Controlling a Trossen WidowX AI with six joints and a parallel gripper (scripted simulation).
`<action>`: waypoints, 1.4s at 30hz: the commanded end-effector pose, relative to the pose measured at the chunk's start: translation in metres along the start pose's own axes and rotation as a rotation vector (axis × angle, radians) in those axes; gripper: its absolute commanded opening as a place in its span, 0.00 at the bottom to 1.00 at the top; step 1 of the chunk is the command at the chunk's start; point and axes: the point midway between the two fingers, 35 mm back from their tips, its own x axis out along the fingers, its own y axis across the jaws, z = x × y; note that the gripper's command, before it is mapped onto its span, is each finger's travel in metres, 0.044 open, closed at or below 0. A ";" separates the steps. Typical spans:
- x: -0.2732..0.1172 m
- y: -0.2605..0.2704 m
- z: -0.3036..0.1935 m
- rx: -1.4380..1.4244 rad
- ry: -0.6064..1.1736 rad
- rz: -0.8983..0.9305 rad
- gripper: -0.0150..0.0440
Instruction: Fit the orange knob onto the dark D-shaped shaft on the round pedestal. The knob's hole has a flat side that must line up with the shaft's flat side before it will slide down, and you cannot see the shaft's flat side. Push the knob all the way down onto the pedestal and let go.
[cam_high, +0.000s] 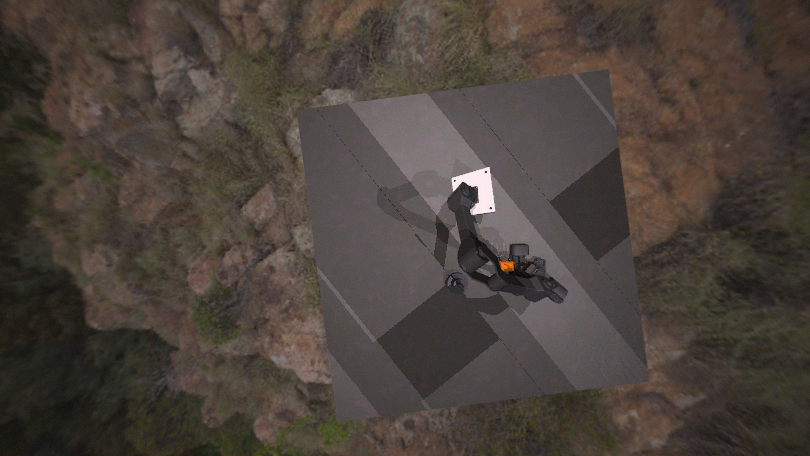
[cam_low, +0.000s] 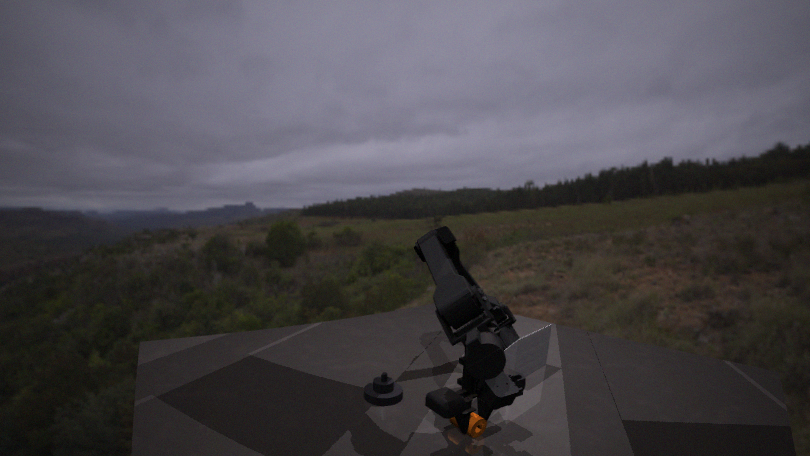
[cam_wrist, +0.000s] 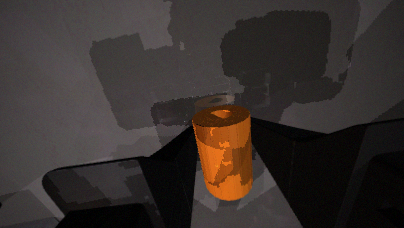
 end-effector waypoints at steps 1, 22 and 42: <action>0.000 0.000 0.000 -0.006 0.003 -0.003 0.56; -0.011 0.000 -0.016 -0.002 -0.298 0.003 0.56; -0.016 0.000 -0.033 -0.003 -0.576 0.005 0.56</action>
